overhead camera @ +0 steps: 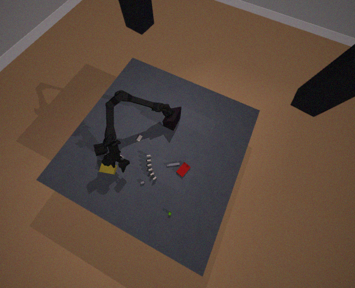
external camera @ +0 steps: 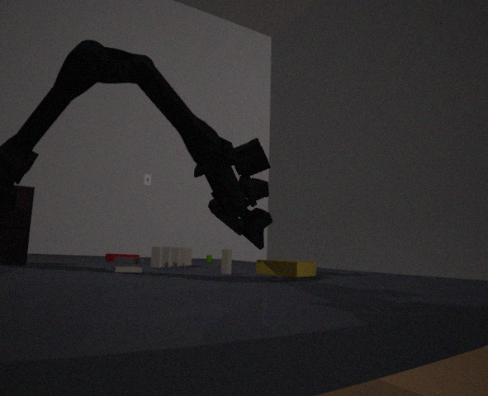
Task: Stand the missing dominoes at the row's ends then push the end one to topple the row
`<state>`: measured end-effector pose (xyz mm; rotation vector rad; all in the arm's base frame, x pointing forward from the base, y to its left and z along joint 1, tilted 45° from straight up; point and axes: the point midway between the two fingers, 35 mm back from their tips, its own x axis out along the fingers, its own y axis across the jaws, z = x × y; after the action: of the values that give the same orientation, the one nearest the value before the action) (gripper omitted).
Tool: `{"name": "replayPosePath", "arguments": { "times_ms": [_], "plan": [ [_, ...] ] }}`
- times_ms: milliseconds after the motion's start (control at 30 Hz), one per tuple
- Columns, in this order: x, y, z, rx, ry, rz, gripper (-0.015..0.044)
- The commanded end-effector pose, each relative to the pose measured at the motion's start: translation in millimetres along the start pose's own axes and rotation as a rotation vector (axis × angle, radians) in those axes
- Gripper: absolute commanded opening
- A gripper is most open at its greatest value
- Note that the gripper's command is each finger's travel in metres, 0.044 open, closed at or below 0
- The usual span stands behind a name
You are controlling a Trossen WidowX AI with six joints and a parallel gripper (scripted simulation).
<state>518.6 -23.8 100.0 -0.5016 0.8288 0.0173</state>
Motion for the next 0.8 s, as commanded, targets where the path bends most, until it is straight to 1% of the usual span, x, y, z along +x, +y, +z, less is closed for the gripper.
{"name": "replayPosePath", "arguments": {
  "times_ms": [0, 167, 300, 767],
  "plan": [
    [-40.2, -9.7, -10.1, -0.017, 0.459, -0.216, 0.044],
    [-66.7, -20.8, -9.2, -0.056, 0.569, -0.316, 0.044],
    [-86.6, -23.8, -20.3, -0.122, 0.677, -0.336, 0.044],
    [-87.8, -24.2, -20.5, -0.125, 0.682, -0.339, 0.044]
  ]
}}
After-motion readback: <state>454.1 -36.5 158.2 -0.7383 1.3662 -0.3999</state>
